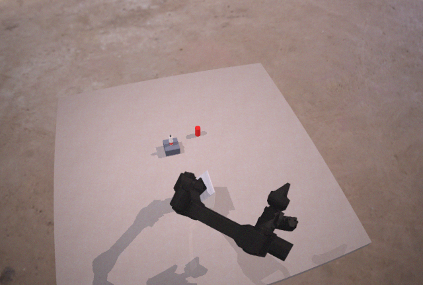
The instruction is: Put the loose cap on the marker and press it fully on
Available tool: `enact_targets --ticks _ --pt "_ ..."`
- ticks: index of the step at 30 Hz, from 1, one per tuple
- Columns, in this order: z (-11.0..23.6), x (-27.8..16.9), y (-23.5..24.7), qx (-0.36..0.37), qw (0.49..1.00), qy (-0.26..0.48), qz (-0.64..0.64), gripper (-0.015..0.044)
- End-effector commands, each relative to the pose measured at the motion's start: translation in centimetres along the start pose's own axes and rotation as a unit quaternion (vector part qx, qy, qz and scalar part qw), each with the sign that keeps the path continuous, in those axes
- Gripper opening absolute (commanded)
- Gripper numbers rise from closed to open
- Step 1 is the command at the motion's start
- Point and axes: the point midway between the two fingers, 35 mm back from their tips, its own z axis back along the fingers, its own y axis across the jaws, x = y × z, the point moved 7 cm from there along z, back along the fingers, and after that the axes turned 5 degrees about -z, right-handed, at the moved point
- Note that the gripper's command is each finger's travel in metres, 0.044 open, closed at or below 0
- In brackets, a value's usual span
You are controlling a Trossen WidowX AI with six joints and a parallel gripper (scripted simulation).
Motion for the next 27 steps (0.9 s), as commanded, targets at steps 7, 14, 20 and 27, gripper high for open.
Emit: enact_targets --ticks 7,14,20,27 --pt "-8.8 -2.8 2.1 -0.087 0.992 0.082 0.025 0.0236" --pt "-19.6 -9.0 3.6 -0.201 0.963 0.174 0.05 0.0236" --pt "-27.9 -16.6 2.7 -0.307 0.917 0.239 0.081 0.0236" --pt "-34.8 -26.6 -1.0 -0.411 0.851 0.293 0.142 0.0236"
